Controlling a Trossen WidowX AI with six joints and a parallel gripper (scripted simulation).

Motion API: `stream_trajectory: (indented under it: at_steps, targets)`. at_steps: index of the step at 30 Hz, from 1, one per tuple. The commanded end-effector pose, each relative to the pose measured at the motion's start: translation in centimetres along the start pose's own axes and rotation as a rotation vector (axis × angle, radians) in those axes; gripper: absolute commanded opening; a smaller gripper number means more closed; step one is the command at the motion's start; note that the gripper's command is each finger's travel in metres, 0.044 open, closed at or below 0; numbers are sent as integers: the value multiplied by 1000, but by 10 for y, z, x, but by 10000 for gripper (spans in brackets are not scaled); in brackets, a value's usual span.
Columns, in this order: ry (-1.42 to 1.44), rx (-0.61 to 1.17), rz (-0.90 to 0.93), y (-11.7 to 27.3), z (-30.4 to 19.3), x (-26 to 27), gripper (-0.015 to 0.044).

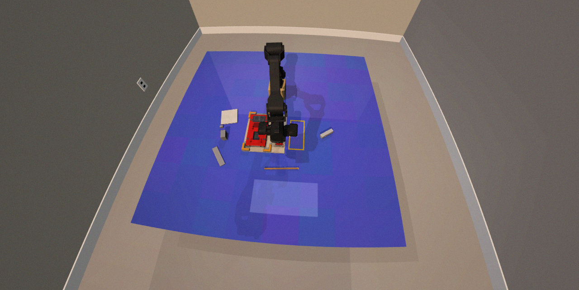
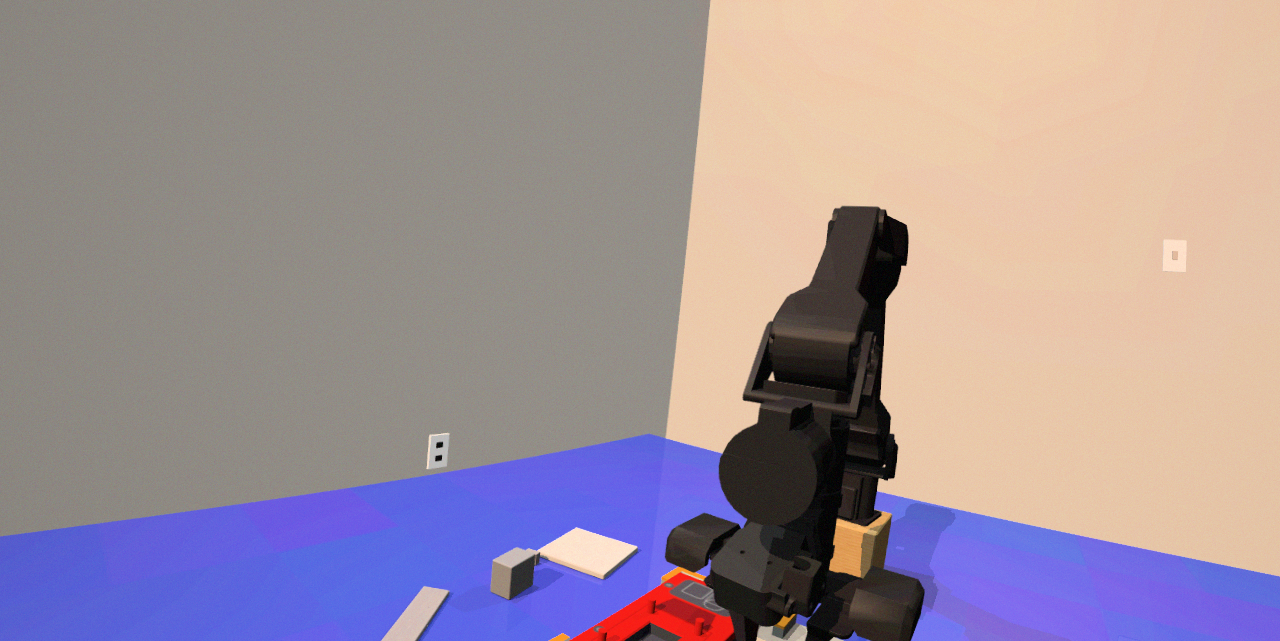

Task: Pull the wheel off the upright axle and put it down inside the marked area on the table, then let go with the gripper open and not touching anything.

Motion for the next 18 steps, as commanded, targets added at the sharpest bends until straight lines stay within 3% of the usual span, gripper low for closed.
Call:
stream_trajectory:
  at_steps: [1, 18]
  targets:
    - [0, -4, 4, 3, 1, 0, 0]
    - [0, -5, 5, 9, 1, 0, 0]
Point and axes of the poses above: the point midway between the two fingers, 35 mm back from their tips, its own y axis back along the fingers, its own x axis across the jaws, z = x × y, the point moved 7 cm from there along y, back along the fingers, and after that the axes turned 13 degrees about -y, right-handed, at the moved point
